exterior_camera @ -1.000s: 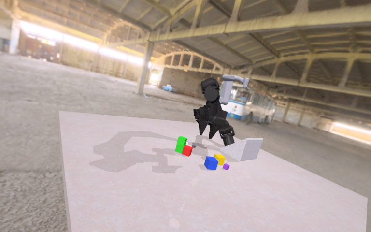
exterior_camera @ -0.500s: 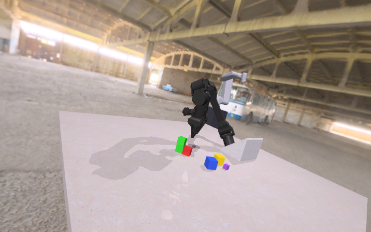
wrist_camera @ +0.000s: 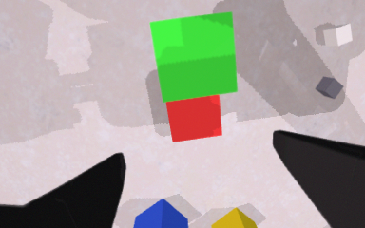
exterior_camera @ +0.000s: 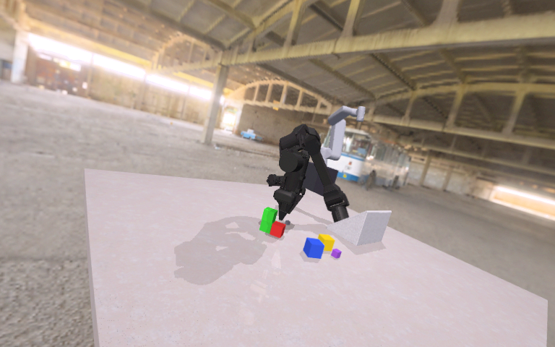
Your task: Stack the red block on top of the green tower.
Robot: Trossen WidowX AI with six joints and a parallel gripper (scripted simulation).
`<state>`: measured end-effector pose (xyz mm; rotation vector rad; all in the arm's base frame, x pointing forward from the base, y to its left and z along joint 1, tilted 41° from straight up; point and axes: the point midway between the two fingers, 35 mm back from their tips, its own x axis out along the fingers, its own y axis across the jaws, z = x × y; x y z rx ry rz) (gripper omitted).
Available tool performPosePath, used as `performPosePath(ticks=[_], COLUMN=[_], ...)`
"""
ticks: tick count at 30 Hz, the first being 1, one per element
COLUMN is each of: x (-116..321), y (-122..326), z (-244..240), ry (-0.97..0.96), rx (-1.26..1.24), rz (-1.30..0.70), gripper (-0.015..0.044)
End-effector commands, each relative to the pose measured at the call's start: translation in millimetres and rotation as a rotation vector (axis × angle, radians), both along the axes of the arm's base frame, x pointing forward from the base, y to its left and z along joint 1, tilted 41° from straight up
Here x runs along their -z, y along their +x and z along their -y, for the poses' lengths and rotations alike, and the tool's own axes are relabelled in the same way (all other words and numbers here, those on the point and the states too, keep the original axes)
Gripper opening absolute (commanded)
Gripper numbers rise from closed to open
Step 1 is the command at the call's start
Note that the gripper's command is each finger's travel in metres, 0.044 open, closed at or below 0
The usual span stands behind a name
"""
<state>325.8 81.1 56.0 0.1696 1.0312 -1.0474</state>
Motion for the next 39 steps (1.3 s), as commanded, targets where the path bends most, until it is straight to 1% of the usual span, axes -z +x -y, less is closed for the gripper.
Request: performPosePath(ticks=[1, 33, 39], x=[12, 47, 48], y=[-1, 4, 4], z=[10, 38, 39], ry=[-0.008, -0.010, -0.010], rx=[-0.006, -0.006, -0.006], rz=[-0.003, -0.002, -0.002], gripper=[0.0440, 0.0440, 0.0440])
